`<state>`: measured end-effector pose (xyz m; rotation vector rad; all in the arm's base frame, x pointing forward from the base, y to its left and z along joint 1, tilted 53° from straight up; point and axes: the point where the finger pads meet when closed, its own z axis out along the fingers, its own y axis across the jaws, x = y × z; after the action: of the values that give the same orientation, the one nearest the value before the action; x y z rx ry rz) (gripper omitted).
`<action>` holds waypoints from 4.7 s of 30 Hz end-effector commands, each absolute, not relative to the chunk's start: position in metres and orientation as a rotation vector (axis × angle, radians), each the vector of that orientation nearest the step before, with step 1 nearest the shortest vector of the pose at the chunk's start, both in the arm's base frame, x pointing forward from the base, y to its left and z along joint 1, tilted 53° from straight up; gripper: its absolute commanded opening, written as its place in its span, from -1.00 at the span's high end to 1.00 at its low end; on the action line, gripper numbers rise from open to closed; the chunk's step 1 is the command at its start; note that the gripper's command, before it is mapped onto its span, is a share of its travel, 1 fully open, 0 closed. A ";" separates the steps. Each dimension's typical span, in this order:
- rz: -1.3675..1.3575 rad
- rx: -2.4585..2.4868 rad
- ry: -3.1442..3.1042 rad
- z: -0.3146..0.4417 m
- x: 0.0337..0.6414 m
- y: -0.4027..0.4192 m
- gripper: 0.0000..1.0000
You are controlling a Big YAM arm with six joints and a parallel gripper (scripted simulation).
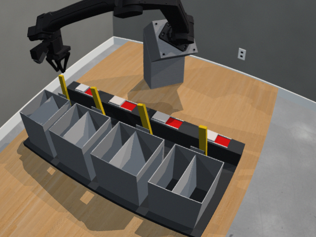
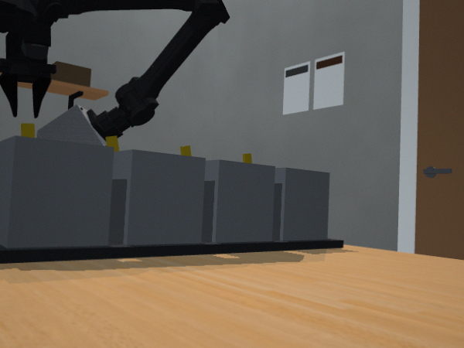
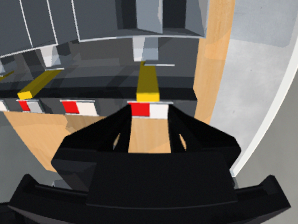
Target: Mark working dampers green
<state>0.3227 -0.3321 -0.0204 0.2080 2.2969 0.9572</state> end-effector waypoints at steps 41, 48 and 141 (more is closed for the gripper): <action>0.833 0.190 2.347 0.092 0.414 -0.385 0.28; 0.854 0.224 2.345 0.082 0.403 -0.383 0.28; 0.856 0.209 2.349 0.190 0.394 -0.238 0.28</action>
<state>0.3911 -0.2416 0.2014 0.2011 2.3406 0.8325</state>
